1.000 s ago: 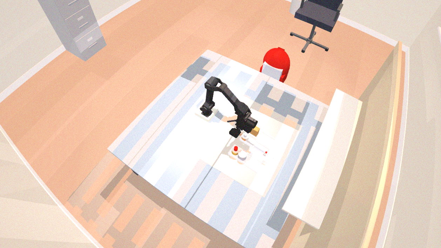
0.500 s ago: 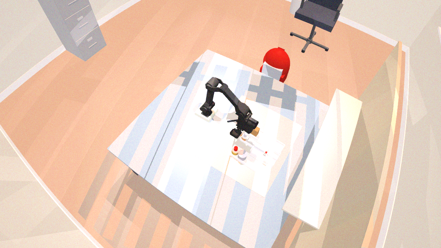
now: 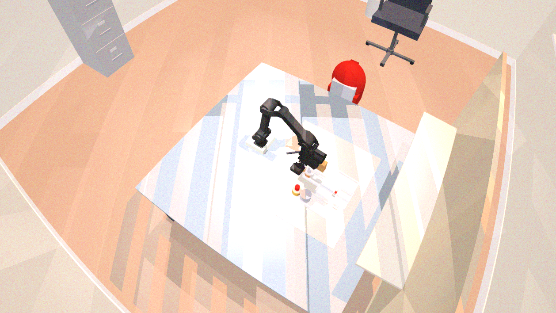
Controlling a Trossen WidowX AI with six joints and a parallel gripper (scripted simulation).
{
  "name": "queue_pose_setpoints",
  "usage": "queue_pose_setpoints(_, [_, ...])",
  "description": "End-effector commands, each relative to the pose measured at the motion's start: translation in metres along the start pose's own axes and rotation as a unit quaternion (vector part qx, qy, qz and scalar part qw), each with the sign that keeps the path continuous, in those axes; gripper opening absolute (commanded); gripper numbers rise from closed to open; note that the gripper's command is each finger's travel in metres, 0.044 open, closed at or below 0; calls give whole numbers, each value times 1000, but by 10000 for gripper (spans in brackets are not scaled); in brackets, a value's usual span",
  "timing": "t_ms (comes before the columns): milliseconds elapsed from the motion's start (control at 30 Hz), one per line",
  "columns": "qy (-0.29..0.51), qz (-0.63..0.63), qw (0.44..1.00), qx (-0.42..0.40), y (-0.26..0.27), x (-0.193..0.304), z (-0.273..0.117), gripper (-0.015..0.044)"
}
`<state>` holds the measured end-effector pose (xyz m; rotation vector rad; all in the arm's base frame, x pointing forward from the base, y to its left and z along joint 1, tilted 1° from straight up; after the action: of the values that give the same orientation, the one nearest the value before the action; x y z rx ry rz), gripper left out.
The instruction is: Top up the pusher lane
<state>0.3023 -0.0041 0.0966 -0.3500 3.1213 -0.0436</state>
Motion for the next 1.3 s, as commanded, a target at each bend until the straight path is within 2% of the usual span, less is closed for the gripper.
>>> queue_pose_setpoints(0, [-13,3,1000,2,-2,-8,-3,0])
queue_pose_setpoints(1267, [-14,3,1000,2,-6,-25,-5,0])
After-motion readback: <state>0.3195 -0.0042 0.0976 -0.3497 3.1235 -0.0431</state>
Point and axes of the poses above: the point midway between the two fingers, 35 mm back from their tips, its own z axis out along the fingers, its own y axis across the jaws, x = y × z, the point moved 4 cm from there along -z, back along the fingers, and after that the axes turned 13 degrees about -z, right-handed, at the moved point
